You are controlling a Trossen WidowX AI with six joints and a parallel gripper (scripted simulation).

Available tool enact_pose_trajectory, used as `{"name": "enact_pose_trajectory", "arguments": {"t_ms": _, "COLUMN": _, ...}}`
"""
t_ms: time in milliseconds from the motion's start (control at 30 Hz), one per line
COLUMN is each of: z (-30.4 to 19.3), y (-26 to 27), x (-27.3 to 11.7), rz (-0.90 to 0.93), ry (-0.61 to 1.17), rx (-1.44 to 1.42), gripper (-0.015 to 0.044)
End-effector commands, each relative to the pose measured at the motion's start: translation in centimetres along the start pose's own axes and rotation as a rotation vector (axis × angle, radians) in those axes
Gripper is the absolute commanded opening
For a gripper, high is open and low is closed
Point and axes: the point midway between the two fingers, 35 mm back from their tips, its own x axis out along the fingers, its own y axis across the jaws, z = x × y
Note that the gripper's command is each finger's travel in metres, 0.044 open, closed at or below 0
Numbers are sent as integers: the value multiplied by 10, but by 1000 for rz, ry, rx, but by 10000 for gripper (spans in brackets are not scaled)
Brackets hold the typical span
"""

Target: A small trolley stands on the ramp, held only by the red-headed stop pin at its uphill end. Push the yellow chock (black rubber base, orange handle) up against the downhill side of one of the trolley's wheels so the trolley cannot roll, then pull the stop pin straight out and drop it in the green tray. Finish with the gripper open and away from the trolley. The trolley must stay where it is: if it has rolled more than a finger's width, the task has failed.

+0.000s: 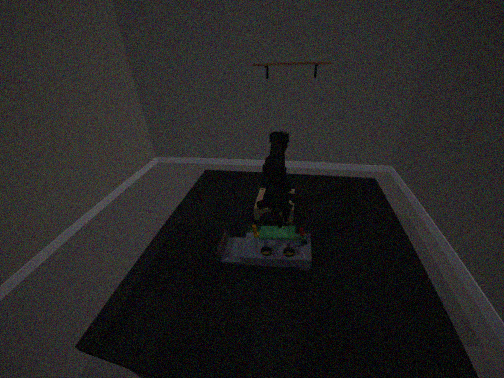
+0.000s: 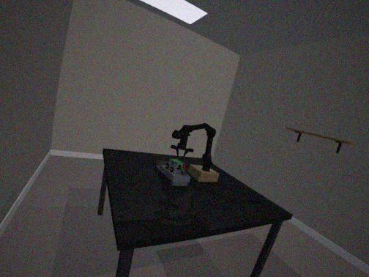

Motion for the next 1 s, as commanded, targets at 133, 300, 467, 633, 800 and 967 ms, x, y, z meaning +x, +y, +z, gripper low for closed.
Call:
{"name": "enact_pose_trajectory", "arguments": {"t_ms": 133, "z": -54, "y": -32, "x": 3, "rz": -73, "ry": 76, "rx": -474, "gripper": 190}}
{"name": "enact_pose_trajectory", "arguments": {"t_ms": 300, "z": -56, "y": -33, "x": 3, "rz": -75, "ry": 78, "rx": -485, "gripper": 190}}
{"name": "enact_pose_trajectory", "arguments": {"t_ms": 467, "z": -55, "y": -33, "x": 7, "rz": -75, "ry": 78, "rx": -485, "gripper": 190}}
{"name": "enact_pose_trajectory", "arguments": {"t_ms": 633, "z": -56, "y": -33, "x": 15, "rz": -75, "ry": 78, "rx": -485, "gripper": 190}}
{"name": "enact_pose_trajectory", "arguments": {"t_ms": 800, "z": -57, "y": -34, "x": 23, "rz": -75, "ry": 78, "rx": -485, "gripper": 190}}
{"name": "enact_pose_trajectory", "arguments": {"t_ms": 967, "z": -57, "y": -35, "x": 31, "rz": -75, "ry": 78, "rx": -485, "gripper": 190}}
